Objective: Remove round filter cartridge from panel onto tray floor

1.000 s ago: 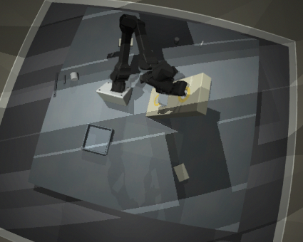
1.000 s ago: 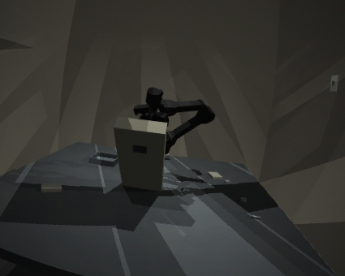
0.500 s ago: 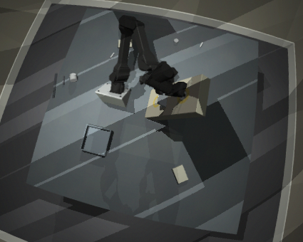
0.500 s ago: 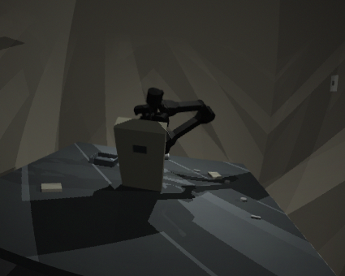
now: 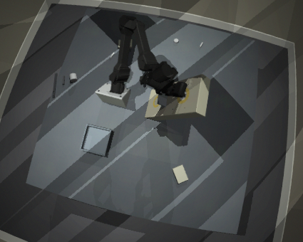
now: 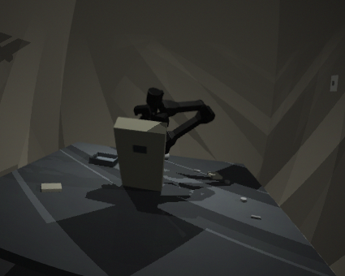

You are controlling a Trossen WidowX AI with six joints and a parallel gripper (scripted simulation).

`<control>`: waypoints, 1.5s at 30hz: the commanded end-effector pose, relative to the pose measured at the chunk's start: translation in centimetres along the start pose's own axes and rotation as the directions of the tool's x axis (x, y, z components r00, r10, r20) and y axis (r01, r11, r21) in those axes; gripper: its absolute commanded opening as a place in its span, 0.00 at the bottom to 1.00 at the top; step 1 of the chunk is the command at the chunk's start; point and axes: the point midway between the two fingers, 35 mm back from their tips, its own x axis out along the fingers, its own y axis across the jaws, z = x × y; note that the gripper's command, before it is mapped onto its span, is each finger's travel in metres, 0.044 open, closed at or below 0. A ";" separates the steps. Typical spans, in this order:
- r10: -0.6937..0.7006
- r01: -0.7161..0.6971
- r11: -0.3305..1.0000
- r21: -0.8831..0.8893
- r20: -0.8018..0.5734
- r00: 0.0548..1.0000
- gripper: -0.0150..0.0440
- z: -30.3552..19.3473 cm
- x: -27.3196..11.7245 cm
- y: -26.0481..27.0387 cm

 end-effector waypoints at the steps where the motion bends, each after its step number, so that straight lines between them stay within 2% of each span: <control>1: 0.000 0.000 1.000 0.007 -0.005 1.000 0.41 -0.2 0.0 0.0; 45: 0.000 0.000 1.000 0.007 -0.005 1.000 0.41 -0.2 1.0 0.0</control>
